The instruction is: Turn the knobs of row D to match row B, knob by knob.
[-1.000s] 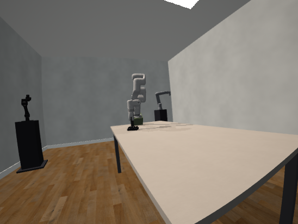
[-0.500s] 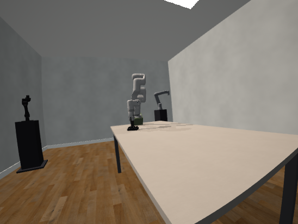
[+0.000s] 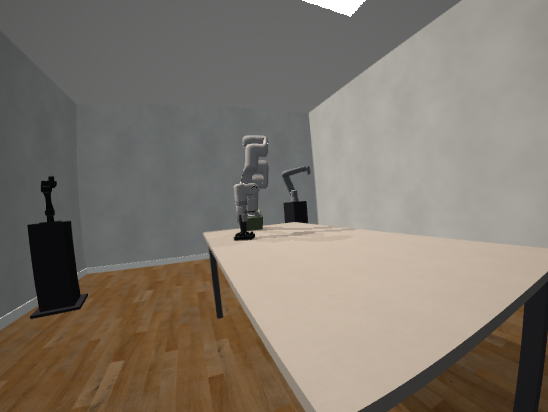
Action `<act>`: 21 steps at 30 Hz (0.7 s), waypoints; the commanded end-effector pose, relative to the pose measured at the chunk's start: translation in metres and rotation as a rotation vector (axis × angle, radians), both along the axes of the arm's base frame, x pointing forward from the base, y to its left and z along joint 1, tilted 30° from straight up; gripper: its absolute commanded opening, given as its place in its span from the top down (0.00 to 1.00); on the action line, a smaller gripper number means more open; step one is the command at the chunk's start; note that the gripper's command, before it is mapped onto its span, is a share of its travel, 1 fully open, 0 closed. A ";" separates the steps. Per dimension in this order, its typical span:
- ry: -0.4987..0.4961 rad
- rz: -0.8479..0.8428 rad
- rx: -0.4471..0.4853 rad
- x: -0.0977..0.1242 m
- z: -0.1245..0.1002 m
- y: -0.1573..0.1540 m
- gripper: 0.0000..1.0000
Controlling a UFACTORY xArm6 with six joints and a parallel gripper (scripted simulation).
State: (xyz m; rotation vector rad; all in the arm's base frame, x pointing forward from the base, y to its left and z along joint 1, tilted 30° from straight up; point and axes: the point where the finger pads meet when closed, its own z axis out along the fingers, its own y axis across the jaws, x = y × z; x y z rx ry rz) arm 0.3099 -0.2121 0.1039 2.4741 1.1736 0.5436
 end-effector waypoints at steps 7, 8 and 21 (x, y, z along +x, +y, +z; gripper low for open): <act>-0.001 0.000 -0.001 0.000 0.001 0.000 0.81; -0.001 0.000 -0.001 0.000 0.001 0.000 0.81; -0.001 0.000 -0.001 0.000 0.001 0.000 0.81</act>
